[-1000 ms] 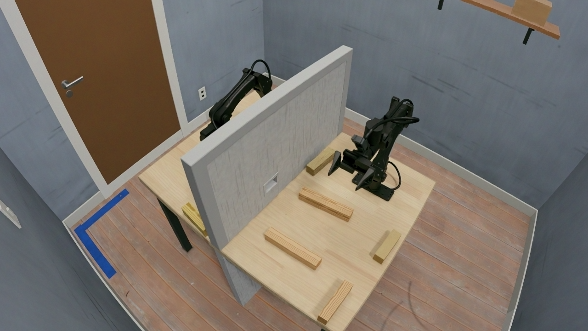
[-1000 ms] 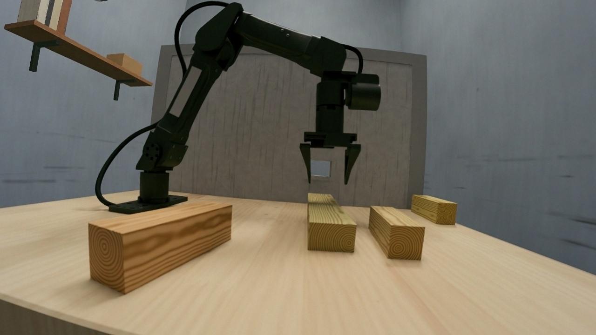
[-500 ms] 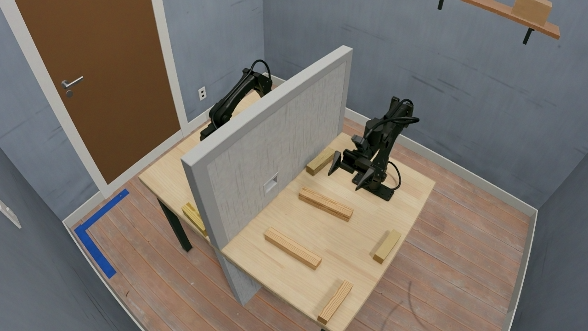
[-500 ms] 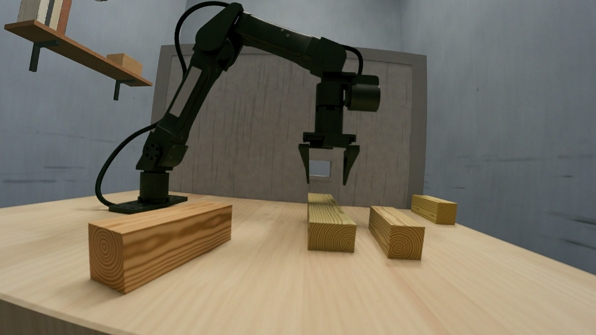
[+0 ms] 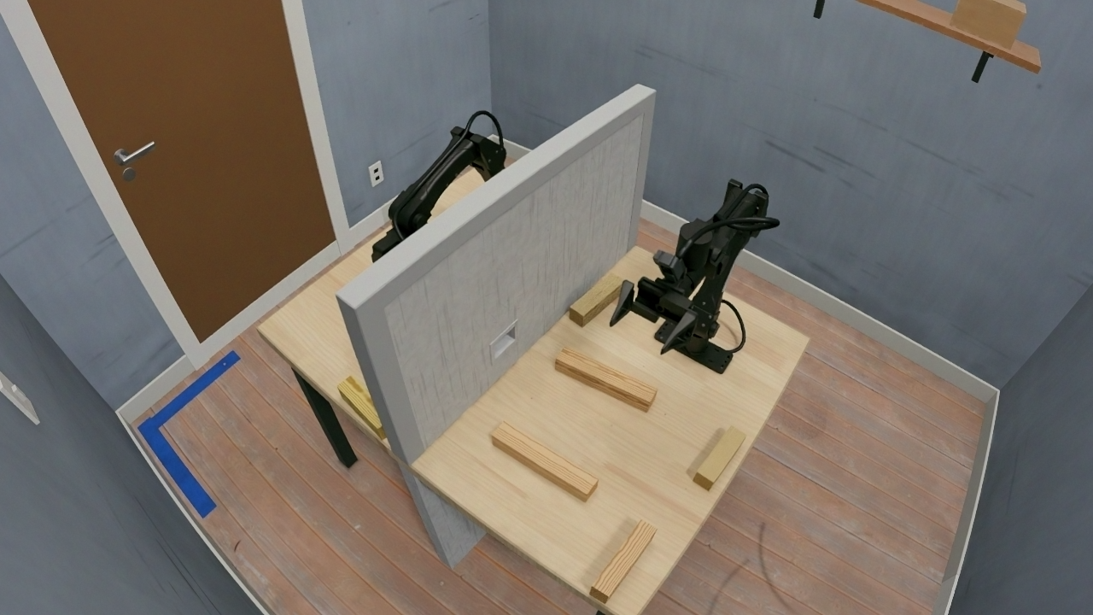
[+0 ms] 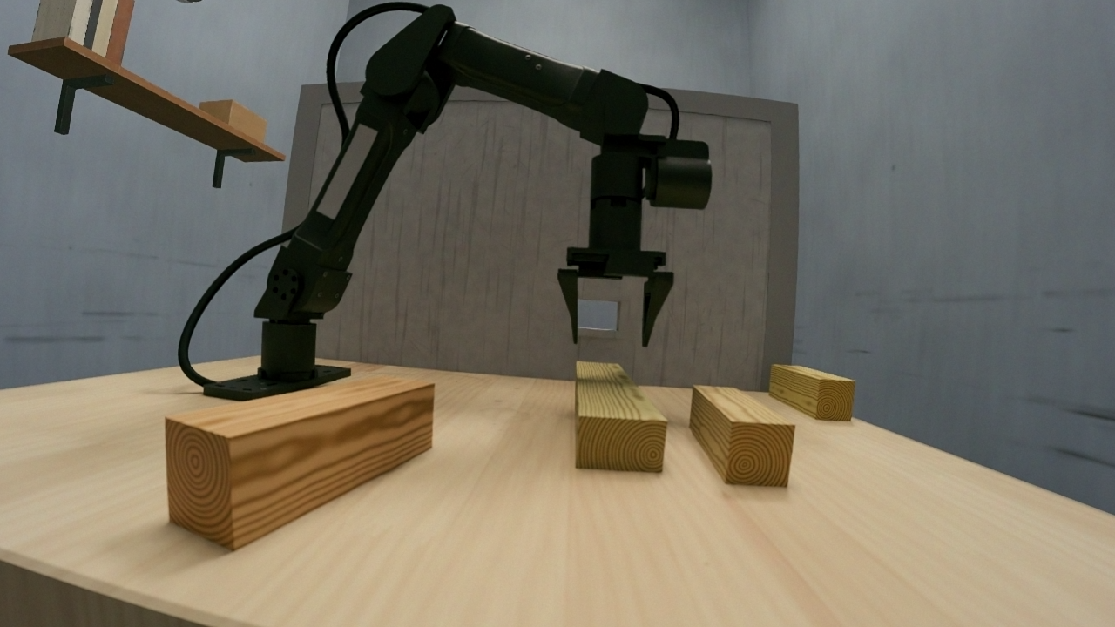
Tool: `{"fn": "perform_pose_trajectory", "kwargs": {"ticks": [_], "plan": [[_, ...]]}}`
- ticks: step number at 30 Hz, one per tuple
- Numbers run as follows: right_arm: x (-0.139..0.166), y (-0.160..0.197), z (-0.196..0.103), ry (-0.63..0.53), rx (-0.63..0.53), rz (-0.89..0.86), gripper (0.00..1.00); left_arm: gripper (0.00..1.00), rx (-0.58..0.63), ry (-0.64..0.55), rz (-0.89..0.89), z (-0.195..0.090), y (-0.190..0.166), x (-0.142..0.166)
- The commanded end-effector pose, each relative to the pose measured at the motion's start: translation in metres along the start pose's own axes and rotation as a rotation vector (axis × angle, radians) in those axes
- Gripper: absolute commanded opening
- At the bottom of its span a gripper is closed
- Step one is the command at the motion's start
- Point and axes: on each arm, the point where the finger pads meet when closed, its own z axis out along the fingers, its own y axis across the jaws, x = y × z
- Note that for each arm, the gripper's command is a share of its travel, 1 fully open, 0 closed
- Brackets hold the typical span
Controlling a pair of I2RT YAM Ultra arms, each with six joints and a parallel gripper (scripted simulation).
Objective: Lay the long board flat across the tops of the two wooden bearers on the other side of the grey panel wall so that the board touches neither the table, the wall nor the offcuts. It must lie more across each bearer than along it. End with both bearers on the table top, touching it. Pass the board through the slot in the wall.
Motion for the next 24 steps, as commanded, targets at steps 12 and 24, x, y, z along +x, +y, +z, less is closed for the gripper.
{"fn": "perform_pose_trajectory", "kwargs": {"ticks": [12,24], "plan": [[0.009,-0.003,-0.002,-0.065,-0.034,0.601,0.78,1.00,-0.011,-0.066,-0.011,-0.014,0.003,-0.030],[0.017,-0.005,-0.004,-0.102,-0.072,1.041,0.78,1.00,-0.011,-0.066,-0.011,-0.014,0.003,-0.030]]}}
